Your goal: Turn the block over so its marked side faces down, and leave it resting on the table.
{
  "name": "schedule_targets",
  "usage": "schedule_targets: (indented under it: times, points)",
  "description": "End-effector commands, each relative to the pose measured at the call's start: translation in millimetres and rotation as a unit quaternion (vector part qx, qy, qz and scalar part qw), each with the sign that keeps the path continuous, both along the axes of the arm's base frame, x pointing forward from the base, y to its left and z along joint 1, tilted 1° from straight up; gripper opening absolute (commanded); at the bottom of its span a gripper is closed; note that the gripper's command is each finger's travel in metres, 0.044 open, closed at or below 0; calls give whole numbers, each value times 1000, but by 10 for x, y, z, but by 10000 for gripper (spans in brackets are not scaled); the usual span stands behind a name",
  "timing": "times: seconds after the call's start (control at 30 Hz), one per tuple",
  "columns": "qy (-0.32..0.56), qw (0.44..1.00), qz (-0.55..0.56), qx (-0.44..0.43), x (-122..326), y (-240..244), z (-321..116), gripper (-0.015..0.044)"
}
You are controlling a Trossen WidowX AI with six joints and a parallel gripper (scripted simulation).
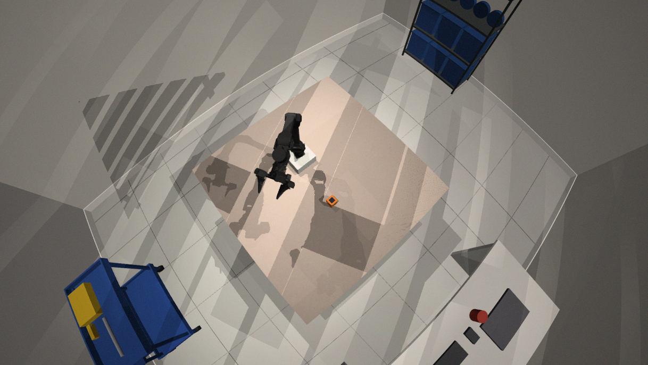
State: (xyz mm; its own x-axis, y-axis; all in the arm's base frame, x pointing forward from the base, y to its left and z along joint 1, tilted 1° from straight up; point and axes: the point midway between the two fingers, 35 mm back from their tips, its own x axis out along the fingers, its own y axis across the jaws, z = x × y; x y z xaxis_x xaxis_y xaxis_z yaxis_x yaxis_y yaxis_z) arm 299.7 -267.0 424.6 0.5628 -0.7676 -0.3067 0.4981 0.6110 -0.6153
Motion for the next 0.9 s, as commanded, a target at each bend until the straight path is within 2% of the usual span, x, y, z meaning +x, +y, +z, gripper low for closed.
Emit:
schedule_targets:
  times: [0.0, 0.23, 0.43, 0.6, 0.8, 0.87]
  points:
    - [35, 995, 57, 78, 461, 291, -537, 440]
    - [114, 967, 125, 192, 973, 919, -1381, 440]
    - [205, 924, 164, 277, 1171, 1575, -2097, 440]
    - [293, 877, 180, 336, 1151, 2173, -2667, 440]
    - [407, 809, 175, 387, 903, 2879, -3279, 440]
    - [425, 798, 171, 392, 842, 2939, -3365, 440]
